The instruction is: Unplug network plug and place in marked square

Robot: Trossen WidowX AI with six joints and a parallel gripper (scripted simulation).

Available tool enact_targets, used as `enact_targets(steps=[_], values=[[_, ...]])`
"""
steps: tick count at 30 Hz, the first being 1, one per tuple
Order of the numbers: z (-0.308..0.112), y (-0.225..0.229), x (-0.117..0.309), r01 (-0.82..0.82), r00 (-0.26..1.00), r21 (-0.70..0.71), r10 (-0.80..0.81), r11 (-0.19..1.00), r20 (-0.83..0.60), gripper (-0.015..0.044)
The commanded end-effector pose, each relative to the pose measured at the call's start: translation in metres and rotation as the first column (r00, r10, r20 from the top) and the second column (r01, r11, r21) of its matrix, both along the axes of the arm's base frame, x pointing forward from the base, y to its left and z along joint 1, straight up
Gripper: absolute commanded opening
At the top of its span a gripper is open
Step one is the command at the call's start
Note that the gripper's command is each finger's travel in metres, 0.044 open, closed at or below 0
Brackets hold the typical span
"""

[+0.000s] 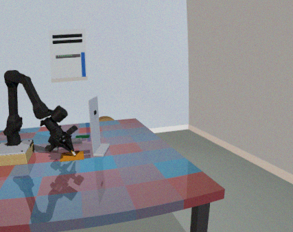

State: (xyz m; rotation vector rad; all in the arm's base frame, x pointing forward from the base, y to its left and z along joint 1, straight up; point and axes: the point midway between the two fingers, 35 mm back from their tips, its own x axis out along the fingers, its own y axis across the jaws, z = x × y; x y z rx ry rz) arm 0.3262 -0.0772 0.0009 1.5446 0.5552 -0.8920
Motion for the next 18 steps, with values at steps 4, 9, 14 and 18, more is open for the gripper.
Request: enact_targets(steps=[4,9,14,18], values=[[-0.0037,0.0000,-0.0013,0.007,1.000,0.001,-0.007,1.000,-0.010,0.0000],[-0.0052,0.0007,-0.0002,0.007,1.000,0.001,-0.007,1.000,-0.010,0.0000],[-0.0065,0.0015,0.0004,0.007,1.000,0.001,-0.007,1.000,-0.010,0.0000],[-0.0050,0.0021,0.0008,0.001,1.000,0.001,-0.001,1.000,-0.005,0.0000]])
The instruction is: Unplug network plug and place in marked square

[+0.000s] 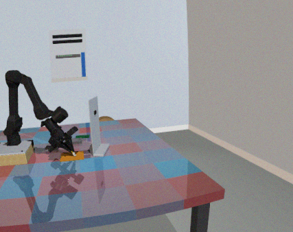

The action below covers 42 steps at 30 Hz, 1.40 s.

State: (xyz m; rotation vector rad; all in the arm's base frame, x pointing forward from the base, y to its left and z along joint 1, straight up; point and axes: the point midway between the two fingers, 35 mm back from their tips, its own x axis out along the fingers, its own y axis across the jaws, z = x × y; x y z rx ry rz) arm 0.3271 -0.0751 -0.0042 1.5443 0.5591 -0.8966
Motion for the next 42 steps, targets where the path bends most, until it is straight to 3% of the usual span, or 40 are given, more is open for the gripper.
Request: enact_targets(steps=[1,5,11,42], values=[[0.000,0.000,0.000,0.000,1.000,0.000,0.000,1.000,0.000,0.0000],[0.000,0.000,0.000,0.000,1.000,0.000,0.000,1.000,0.000,0.0000],[0.000,0.000,0.000,0.000,1.000,0.000,0.000,1.000,0.000,0.0156],[0.019,0.001,-0.013,0.004,1.000,0.000,-0.004,1.000,-0.004,0.0156]])
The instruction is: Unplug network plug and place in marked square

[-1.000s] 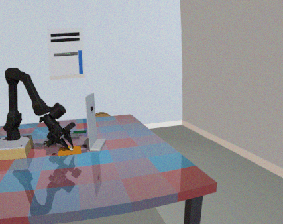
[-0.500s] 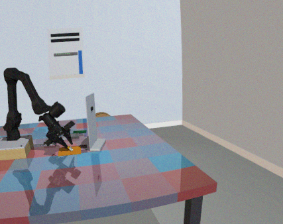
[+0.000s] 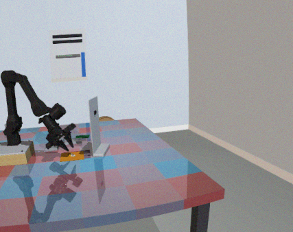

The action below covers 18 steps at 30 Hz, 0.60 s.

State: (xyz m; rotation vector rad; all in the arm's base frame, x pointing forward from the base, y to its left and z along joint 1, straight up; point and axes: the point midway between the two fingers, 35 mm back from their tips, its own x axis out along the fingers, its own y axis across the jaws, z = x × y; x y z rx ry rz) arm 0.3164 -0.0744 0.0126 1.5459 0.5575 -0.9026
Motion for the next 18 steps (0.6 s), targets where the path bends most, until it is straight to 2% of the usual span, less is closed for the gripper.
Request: enact_targets(steps=[1,18], values=[[0.002,0.000,-0.003,-0.001,1.000,-0.001,0.001,1.000,-0.001,0.0156],[0.026,0.000,-0.002,0.000,1.000,-0.001,0.000,1.000,-0.001,0.0156]])
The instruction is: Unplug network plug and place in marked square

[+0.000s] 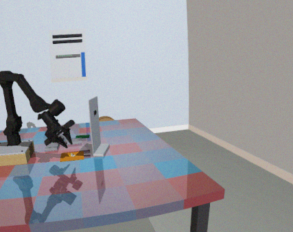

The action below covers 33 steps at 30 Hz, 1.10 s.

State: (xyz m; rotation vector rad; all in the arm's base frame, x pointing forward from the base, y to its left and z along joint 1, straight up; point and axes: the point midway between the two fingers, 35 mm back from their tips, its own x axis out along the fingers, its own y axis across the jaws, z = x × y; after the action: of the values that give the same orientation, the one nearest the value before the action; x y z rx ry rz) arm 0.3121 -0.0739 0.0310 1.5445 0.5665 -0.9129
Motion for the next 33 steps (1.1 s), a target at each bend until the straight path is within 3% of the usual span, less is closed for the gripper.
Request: enact_targets(steps=[1,33], values=[[0.009,-0.001,0.002,-0.002,1.000,-0.004,0.002,1.000,0.011,0.0156],[0.062,0.001,-0.005,-0.001,1.000,-0.004,0.001,1.000,0.010,0.0156]])
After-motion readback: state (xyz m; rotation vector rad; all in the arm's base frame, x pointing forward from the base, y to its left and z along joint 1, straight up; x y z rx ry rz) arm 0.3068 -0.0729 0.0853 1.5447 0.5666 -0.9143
